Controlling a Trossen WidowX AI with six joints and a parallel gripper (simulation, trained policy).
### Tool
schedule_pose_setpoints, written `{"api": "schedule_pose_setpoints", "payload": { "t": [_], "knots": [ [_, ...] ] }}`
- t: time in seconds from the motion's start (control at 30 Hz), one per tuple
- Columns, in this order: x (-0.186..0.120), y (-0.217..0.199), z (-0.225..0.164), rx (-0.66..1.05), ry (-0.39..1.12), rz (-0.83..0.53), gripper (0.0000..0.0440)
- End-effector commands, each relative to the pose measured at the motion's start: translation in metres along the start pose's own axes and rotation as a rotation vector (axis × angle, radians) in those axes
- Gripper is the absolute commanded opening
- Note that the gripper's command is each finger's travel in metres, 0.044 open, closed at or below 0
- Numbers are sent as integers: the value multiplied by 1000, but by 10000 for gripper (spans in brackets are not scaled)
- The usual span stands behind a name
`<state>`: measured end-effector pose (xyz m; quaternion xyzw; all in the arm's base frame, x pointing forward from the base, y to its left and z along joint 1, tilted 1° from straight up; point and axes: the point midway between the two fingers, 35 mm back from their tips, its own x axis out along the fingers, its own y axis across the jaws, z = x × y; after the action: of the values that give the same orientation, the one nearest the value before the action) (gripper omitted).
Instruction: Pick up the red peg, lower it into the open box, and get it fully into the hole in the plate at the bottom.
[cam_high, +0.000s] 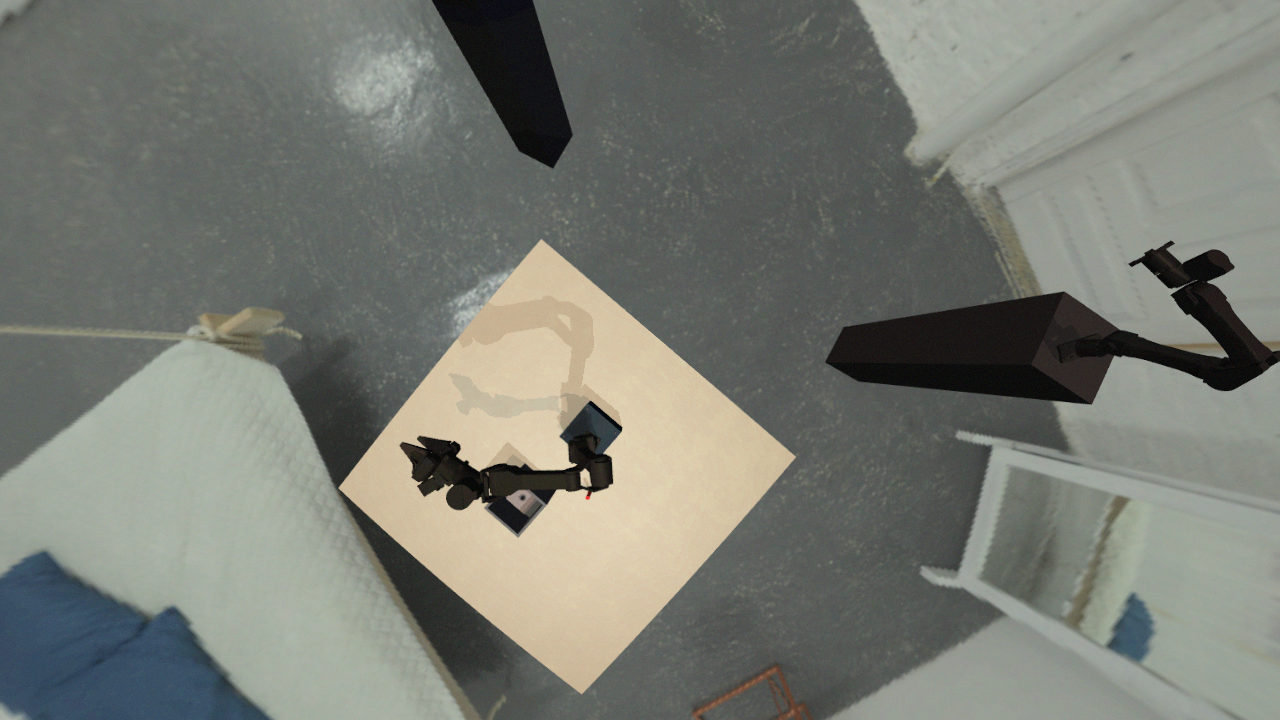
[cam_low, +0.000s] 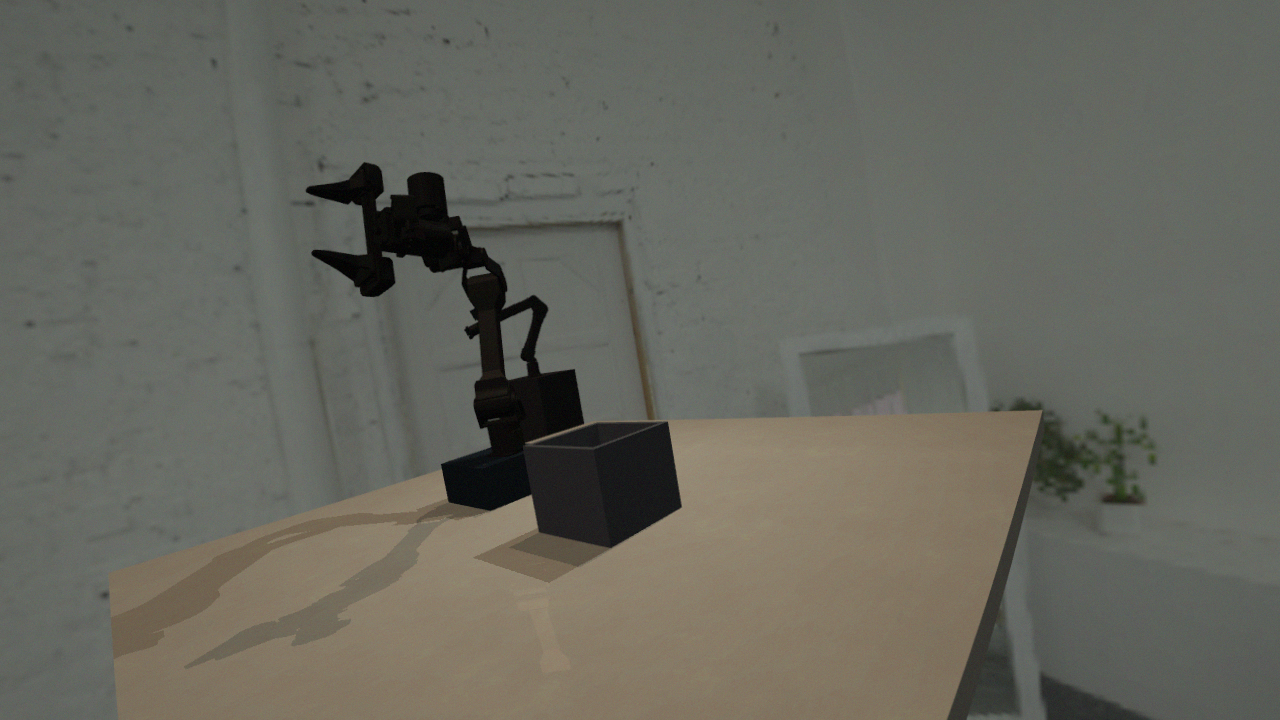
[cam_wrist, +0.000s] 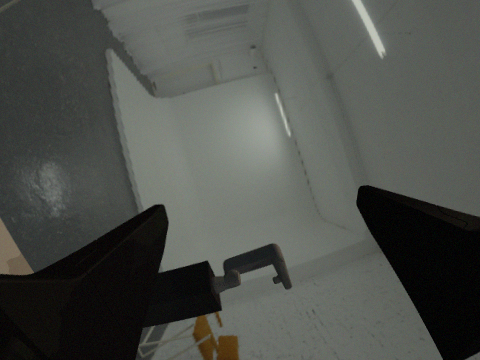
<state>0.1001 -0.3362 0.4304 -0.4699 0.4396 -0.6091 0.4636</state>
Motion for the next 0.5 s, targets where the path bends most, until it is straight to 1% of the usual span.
{"api": "schedule_pose_setpoints", "payload": {
  "t": [0.0, 0.47],
  "knots": [
    [-12, 0, 20, 125, -80, 43, 440],
    [-60, 10, 77, 510, -286, 256, 440]
  ]
}}
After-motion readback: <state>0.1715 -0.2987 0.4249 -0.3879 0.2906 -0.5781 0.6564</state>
